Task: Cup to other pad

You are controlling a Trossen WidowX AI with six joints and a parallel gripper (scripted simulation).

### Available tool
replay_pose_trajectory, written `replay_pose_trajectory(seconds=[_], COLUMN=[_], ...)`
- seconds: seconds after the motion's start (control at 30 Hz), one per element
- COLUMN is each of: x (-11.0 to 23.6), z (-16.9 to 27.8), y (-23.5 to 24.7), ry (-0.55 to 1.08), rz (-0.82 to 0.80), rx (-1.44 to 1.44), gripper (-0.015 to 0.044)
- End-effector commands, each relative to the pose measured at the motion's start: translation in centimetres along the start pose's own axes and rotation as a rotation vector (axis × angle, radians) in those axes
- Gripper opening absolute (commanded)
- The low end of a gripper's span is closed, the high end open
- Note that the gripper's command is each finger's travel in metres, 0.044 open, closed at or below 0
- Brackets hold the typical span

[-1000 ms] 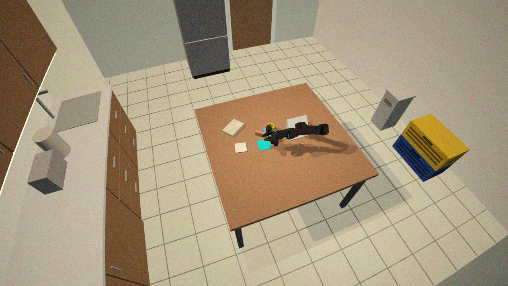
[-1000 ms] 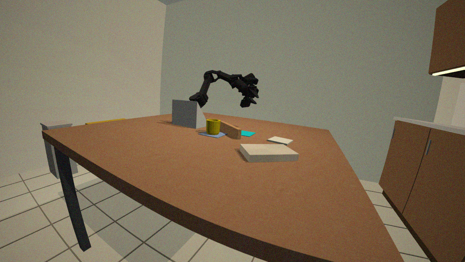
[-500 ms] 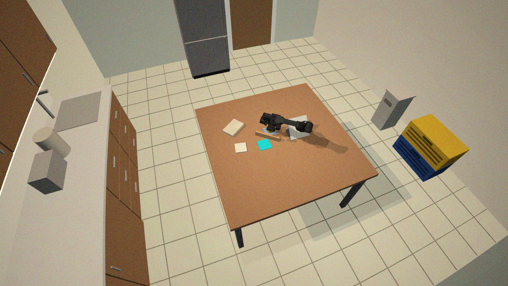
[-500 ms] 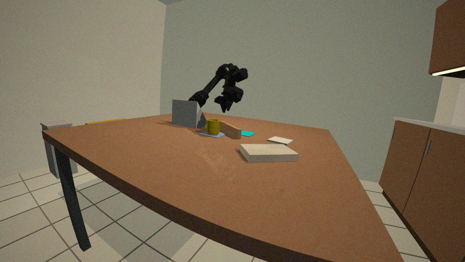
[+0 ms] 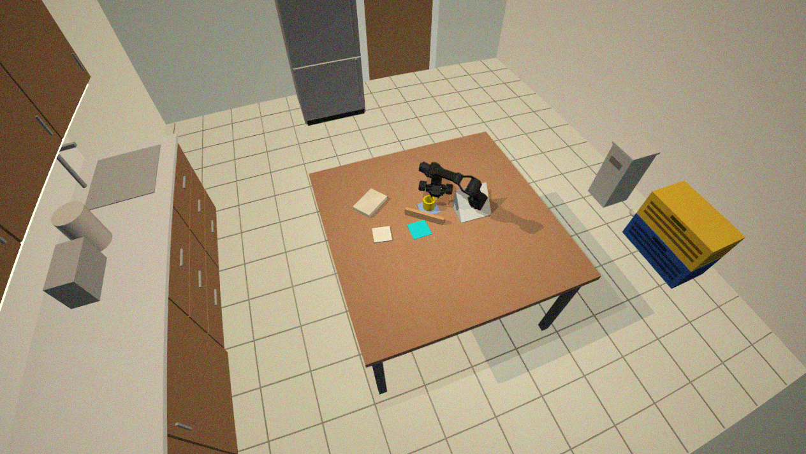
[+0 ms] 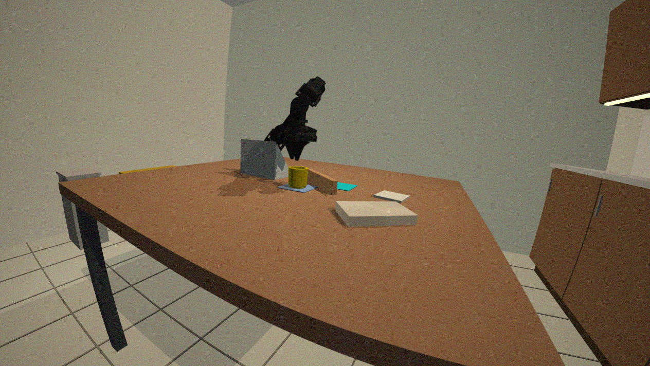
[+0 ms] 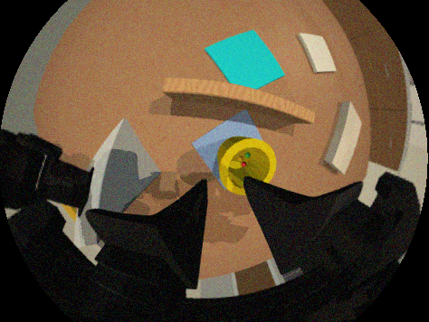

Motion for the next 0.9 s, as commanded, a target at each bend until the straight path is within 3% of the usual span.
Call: replay_pose_trajectory(seconds=[0.0, 0.87], x=[0.1, -4.0], z=[0.0, 0.0], y=[-0.1, -0.3], ry=[-0.012, -0.012], rz=[0.007, 0.008], rx=[0.010, 0.010], gripper=[0.0167, 0.0167])
Point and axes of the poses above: the point midway between the two fingers, 35 mm back from their tips, its own x axis back along the fingers, its own y axis across the jaws, z = x × y, the point moved 2 cm from there along x, back along the fingers, and after that the axes turned 11 degrees about x, right-handed, at the moved point
